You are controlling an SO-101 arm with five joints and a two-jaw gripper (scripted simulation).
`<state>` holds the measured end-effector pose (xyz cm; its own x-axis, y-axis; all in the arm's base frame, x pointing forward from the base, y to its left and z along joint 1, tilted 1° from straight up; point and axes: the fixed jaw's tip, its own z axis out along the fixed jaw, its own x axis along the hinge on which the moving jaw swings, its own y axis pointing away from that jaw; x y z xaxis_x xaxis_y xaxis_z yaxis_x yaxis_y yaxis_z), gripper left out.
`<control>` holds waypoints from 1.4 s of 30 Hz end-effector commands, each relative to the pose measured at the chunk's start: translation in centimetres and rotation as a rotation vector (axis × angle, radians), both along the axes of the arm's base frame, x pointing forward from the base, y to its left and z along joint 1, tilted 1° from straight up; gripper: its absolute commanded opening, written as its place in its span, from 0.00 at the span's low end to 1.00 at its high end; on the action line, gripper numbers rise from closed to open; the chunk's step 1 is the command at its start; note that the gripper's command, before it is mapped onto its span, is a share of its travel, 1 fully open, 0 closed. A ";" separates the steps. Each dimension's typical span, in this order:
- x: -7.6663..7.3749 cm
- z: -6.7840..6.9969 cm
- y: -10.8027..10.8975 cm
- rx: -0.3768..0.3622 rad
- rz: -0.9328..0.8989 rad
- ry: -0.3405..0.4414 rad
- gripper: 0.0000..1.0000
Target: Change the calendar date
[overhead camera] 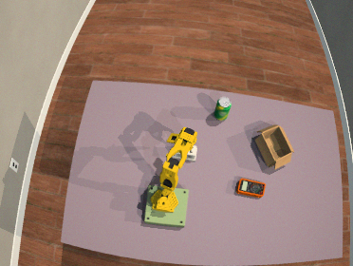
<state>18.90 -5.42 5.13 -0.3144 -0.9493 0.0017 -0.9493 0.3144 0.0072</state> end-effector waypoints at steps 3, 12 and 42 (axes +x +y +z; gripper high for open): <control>-0.9 1.0 1.3 -0.002 -0.184 -0.013 0.36; -2.0 1.8 2.8 -0.002 -0.437 -0.013 0.36; -5.6 2.9 6.0 -0.001 -1.154 -0.012 0.36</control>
